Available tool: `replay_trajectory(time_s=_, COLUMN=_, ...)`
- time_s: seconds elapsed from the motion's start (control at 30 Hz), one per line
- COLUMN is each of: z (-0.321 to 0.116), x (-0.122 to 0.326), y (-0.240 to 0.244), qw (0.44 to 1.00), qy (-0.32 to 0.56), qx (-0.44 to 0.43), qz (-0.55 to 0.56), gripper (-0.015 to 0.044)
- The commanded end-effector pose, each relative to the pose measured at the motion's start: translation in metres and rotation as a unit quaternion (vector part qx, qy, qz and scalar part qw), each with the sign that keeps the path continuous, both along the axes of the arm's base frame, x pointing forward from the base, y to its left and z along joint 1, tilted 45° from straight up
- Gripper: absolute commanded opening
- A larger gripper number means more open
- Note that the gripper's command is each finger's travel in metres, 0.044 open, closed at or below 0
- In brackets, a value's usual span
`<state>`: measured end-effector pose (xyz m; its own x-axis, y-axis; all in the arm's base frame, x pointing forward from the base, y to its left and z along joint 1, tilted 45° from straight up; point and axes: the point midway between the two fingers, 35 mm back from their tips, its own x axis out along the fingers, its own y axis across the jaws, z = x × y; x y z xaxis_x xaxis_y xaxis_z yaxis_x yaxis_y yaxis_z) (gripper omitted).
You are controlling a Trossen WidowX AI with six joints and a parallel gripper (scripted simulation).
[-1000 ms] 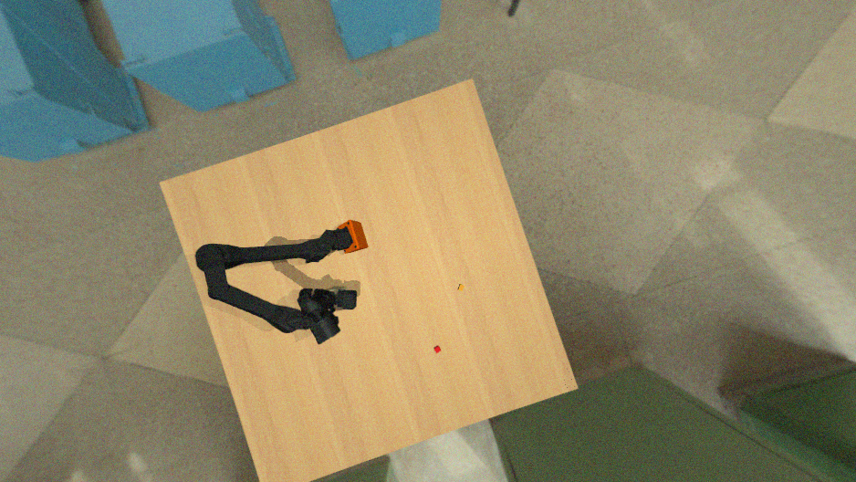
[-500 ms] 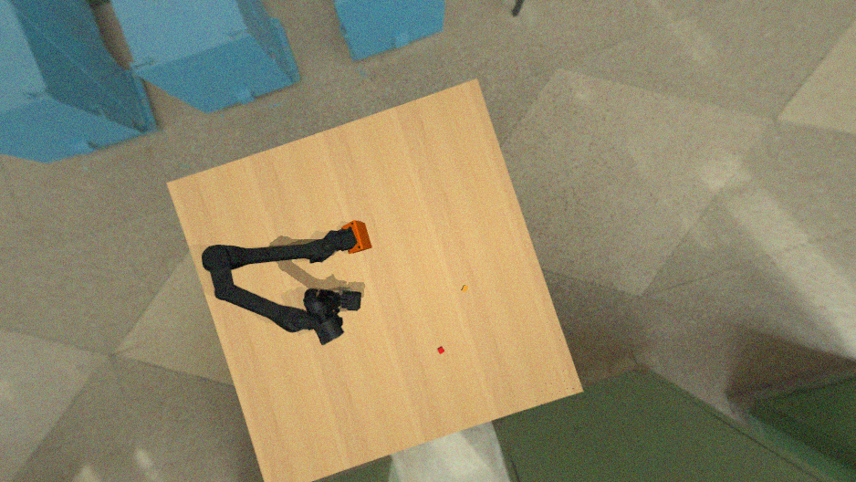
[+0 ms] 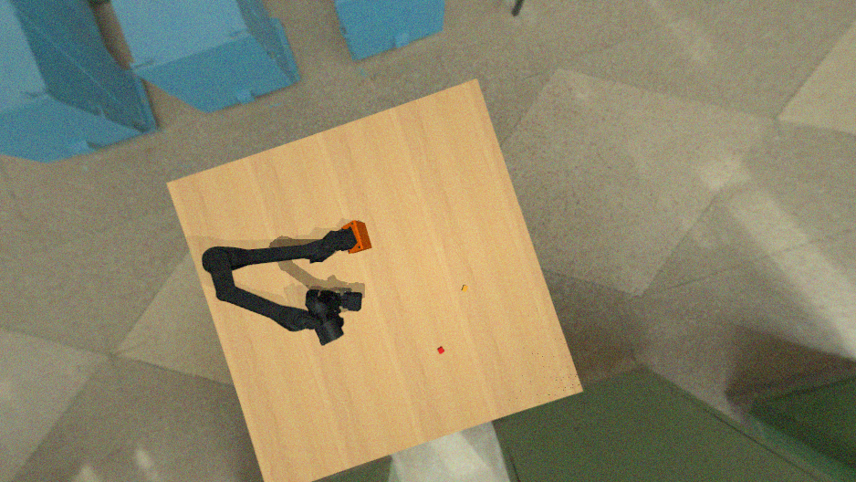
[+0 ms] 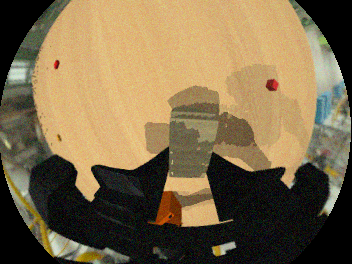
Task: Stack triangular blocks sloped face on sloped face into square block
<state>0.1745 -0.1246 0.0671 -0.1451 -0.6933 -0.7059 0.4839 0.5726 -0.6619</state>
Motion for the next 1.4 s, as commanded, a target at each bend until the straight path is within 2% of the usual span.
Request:
replay_trajectory(time_s=0.0, z=-0.0019, x=-0.0008, y=-0.0025, qw=1.000, qy=0.004, qx=-0.002, qz=0.002, gripper=0.0000)
replay_trajectory(time_s=1.37, z=-0.0037, x=-0.0002, y=-0.0057, qw=1.000, qy=0.007, qx=-0.001, qz=0.006, gripper=0.0000)
